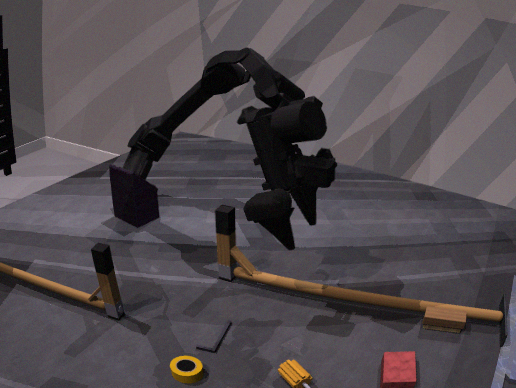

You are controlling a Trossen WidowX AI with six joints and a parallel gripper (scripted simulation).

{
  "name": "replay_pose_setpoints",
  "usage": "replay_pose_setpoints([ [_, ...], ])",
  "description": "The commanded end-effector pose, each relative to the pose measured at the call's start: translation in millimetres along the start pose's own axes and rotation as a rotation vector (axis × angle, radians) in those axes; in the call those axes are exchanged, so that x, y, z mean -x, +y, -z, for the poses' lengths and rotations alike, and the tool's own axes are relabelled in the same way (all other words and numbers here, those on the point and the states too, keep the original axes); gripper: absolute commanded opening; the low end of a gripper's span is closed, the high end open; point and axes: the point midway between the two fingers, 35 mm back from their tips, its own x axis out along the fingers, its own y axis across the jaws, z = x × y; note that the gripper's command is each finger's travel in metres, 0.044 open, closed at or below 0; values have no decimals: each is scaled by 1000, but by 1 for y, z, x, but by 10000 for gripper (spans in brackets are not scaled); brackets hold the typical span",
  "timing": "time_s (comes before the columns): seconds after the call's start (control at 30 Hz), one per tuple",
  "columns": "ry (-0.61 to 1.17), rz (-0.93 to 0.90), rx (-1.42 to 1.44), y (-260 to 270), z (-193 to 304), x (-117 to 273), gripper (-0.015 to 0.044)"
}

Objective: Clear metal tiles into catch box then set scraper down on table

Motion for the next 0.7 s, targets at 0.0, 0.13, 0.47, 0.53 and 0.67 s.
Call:
replay_pose_setpoints([
  [0.0,-22,-2,8,-2,5,12,440],
  [0.13,-36,-4,9,-4,12,21,440],
  [0.47,-72,-8,11,-9,30,41,440],
  [0.53,-79,-9,11,-9,34,45,440],
  [0.67,-94,-10,12,-10,42,53,440],
])
